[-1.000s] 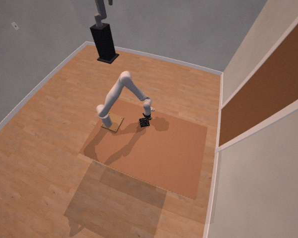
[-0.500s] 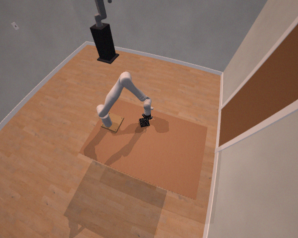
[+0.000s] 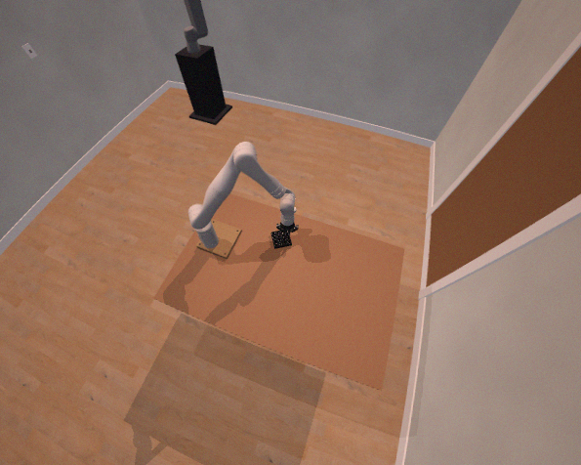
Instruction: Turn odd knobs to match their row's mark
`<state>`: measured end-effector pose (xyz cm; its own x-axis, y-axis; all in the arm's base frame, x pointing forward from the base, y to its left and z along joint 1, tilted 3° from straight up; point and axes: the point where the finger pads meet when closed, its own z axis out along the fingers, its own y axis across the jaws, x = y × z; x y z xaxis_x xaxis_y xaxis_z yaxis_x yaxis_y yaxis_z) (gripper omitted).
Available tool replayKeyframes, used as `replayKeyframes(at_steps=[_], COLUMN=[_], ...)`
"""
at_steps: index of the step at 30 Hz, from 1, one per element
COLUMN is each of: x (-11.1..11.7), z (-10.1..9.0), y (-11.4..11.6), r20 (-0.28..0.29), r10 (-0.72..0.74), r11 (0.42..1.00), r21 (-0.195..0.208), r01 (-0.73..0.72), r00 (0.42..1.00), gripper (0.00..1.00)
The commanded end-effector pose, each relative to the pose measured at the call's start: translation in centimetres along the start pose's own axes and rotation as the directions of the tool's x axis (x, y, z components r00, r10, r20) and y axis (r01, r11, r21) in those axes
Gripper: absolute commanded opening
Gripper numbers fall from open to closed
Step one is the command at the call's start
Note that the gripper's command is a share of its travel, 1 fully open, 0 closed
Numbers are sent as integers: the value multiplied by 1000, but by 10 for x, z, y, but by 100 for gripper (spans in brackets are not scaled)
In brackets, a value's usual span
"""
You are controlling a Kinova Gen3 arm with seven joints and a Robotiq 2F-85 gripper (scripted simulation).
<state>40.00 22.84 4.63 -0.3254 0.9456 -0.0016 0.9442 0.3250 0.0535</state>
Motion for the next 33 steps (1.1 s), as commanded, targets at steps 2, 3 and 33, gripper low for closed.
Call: replayKeyframes(at_steps=[2,3,33], x=[0,0,0], z=[-1,-1,-1], y=[1,1,1], r20=[-3,-3,-3], r10=[-47,-64,-268], r11=[999,998,963], r21=[-1,-1,-2], r01=[47,64,268], r00=[999,998,963], gripper=[8,8,8])
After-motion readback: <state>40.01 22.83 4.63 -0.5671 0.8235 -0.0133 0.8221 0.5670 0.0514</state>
